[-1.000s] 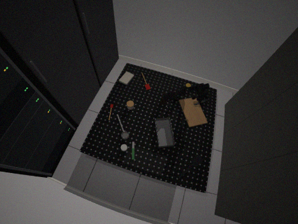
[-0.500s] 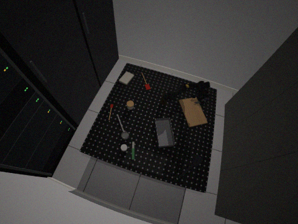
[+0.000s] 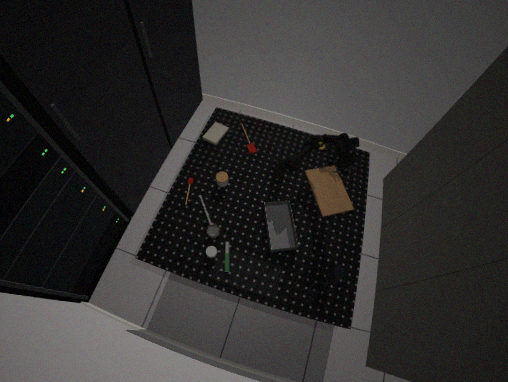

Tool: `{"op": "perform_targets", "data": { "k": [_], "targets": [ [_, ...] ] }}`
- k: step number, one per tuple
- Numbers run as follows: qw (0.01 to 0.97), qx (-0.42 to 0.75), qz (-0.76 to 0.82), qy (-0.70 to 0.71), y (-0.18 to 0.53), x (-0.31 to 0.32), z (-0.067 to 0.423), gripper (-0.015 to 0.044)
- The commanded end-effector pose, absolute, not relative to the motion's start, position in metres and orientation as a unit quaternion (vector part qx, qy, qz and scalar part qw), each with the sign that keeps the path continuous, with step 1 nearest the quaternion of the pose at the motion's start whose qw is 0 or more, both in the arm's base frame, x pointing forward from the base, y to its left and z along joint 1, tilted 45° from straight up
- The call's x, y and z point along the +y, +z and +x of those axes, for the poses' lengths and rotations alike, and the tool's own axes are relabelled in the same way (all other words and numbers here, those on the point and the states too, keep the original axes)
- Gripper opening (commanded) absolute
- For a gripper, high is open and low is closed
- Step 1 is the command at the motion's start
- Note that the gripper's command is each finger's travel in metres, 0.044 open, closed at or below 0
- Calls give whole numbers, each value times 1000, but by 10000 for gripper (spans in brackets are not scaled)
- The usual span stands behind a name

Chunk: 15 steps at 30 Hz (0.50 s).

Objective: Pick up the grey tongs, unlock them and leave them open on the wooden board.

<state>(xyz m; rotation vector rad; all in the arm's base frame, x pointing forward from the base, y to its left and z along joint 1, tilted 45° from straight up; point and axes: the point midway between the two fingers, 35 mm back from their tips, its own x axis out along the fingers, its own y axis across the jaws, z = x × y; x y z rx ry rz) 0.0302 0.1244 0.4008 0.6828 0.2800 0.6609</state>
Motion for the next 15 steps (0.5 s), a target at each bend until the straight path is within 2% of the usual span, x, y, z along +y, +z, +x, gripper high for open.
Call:
{"op": "perform_targets", "data": {
  "k": [1, 15],
  "targets": [
    [873, 152, 332, 323, 404, 120, 34, -150],
    [844, 220, 341, 351, 407, 114, 45, -150]
  ]
}}
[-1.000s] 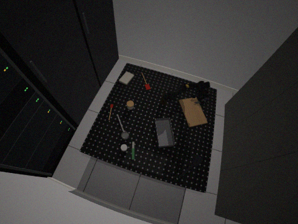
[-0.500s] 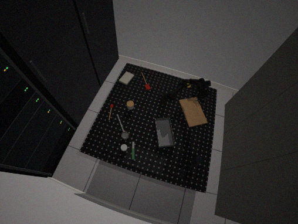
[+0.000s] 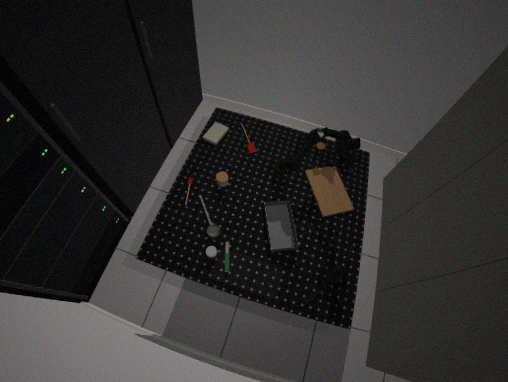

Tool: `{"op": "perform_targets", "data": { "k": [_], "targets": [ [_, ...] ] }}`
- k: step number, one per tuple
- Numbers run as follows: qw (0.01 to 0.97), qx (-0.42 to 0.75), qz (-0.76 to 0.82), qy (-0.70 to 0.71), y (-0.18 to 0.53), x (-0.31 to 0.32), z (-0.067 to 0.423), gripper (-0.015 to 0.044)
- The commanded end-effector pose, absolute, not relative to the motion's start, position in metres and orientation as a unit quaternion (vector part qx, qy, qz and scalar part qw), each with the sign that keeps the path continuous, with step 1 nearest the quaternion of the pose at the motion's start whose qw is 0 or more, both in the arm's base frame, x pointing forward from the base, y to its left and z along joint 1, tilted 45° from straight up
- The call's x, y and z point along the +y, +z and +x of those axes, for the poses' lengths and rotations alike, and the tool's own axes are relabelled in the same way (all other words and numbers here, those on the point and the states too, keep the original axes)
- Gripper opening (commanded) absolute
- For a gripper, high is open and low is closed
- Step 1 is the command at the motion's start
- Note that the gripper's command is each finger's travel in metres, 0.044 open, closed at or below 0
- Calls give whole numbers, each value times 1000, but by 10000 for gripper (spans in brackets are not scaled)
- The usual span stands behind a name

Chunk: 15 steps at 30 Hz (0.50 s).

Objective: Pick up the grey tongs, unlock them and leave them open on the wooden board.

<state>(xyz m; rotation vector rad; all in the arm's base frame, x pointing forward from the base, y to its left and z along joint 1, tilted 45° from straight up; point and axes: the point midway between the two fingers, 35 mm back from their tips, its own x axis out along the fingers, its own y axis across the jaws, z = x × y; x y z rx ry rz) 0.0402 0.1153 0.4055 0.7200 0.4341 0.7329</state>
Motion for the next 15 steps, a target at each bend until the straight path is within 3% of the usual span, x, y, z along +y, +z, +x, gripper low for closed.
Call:
{"op": "perform_targets", "data": {
  "k": [1, 15],
  "targets": [
    [842, 225, 341, 352, 407, 114, 46, -150],
    [814, 296, 328, 377, 405, 117, 58, -150]
  ]
}}
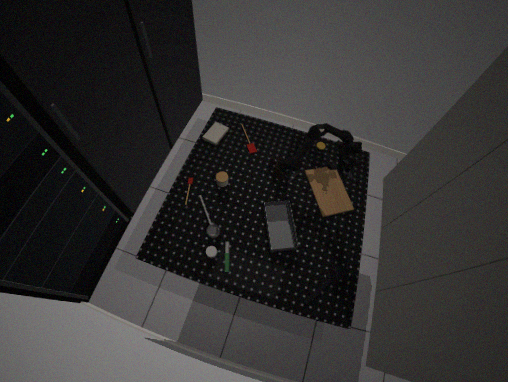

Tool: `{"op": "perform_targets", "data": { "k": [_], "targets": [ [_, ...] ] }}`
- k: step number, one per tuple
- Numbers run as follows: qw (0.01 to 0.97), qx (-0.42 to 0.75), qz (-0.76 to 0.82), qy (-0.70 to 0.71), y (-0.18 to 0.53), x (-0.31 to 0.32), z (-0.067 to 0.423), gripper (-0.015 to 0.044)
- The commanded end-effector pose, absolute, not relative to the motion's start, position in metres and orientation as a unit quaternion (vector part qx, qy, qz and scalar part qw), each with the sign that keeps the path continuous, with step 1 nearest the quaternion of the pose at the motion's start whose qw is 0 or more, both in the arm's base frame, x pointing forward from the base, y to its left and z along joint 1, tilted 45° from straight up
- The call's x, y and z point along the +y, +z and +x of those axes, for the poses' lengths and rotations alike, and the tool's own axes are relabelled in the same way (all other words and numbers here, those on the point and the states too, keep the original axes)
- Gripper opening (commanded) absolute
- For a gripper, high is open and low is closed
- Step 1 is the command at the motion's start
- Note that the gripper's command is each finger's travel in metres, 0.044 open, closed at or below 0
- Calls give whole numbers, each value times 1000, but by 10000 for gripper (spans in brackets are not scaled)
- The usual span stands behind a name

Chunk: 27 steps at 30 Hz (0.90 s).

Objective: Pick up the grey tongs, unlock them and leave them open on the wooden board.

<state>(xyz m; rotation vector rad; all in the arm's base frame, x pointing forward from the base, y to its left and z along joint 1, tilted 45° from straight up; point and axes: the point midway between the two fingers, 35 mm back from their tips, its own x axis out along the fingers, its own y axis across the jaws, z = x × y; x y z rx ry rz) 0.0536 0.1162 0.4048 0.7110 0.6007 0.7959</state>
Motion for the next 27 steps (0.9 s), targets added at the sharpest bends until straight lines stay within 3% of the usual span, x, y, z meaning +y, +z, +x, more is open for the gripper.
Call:
{"op": "perform_targets", "data": {
  "k": [1, 27],
  "targets": [
    [812, 301, 327, 379, 405, 118, 59, -150],
    [766, 416, 261, 415, 392, 146, 75, -150]
  ]
}}
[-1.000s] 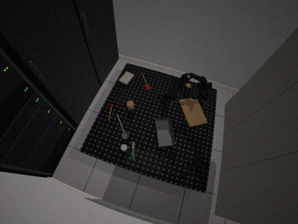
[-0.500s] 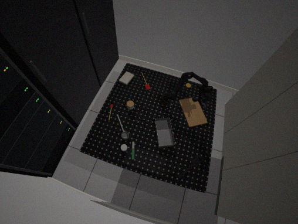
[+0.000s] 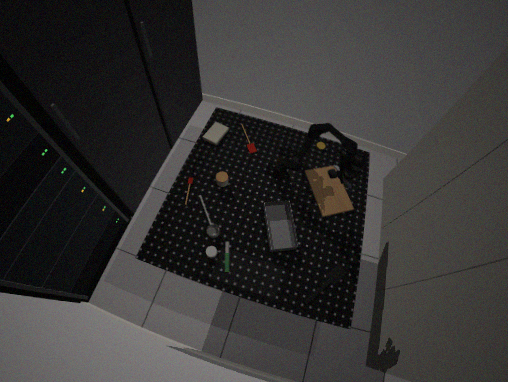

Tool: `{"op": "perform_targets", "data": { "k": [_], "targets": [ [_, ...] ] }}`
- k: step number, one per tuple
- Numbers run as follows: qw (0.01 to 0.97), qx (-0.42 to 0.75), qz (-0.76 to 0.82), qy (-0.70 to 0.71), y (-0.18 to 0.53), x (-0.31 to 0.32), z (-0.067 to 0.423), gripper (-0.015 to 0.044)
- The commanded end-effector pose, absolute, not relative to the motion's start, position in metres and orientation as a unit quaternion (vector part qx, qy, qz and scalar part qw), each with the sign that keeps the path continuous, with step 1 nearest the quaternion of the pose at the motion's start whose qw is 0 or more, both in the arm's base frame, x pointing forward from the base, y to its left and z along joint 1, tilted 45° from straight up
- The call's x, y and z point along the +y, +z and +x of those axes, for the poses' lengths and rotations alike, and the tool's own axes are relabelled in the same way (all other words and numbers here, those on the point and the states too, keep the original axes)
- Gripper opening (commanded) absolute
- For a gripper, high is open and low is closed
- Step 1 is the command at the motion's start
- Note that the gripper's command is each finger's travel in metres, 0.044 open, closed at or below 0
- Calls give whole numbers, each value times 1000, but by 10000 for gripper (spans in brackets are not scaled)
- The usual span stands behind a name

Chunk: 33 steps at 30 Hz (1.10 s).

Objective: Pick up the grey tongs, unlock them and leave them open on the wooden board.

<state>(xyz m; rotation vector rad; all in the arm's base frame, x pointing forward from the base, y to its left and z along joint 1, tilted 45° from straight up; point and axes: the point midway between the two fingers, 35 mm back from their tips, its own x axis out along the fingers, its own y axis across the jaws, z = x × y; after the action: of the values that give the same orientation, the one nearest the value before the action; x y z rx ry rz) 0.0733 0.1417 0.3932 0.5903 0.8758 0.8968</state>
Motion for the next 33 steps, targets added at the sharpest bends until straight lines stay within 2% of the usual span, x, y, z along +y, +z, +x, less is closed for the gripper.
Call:
{"op": "perform_targets", "data": {
  "k": [1, 33],
  "targets": [
    [764, 421, 257, 416, 391, 148, 76, -150],
    [706, 542, 95, 445, 359, 201, 57, -150]
  ]
}}
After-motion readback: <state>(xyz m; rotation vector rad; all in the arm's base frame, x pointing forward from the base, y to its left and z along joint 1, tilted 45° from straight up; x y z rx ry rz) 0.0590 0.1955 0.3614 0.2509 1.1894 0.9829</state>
